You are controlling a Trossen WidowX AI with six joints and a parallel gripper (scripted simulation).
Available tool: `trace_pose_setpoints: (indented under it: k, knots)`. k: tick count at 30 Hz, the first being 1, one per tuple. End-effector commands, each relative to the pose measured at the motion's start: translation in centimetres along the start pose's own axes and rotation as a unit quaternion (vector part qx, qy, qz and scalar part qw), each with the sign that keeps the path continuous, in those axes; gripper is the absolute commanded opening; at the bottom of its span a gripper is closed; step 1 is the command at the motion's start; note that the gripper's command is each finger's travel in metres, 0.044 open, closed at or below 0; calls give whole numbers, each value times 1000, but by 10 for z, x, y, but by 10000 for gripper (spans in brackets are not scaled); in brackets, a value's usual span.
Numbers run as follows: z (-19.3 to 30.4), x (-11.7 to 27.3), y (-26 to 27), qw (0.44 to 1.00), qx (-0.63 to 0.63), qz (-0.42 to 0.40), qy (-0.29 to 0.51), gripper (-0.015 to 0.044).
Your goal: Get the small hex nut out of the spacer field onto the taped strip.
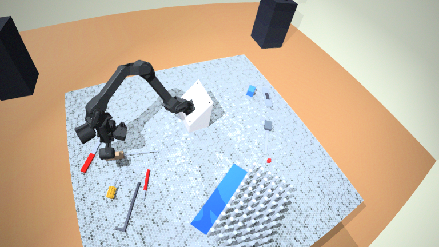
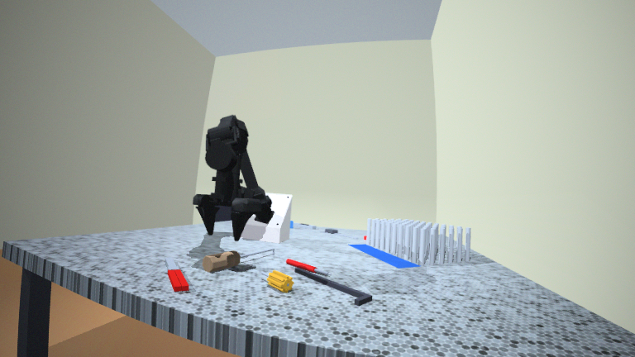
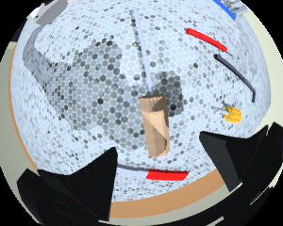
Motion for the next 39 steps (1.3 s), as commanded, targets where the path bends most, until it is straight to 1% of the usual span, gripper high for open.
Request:
trace_pose_setpoints:
  k: [1, 10, 16, 28, 39]
  knots:
    - [1, 2, -5, 1000, 4, -3, 3, 440]
    - [1, 2, -5, 1000, 4, -3, 3, 440]
    - [1, 2, -5, 1000, 4, -3, 3, 282]
    - [1, 1, -5, 1000, 4, -3, 3, 280]
    - [2, -17, -7, 1000, 4, -3, 3, 280]
Point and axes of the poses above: the point midway between the two fingers, 35 mm back from their tips, its own x axis back along the fingers, its own y axis across the jaws, z = x × y, the point moved 2 cm from there along x, back along the fingers, and after that the axes turned 10 degrees about -x, right-handed, at the moved point
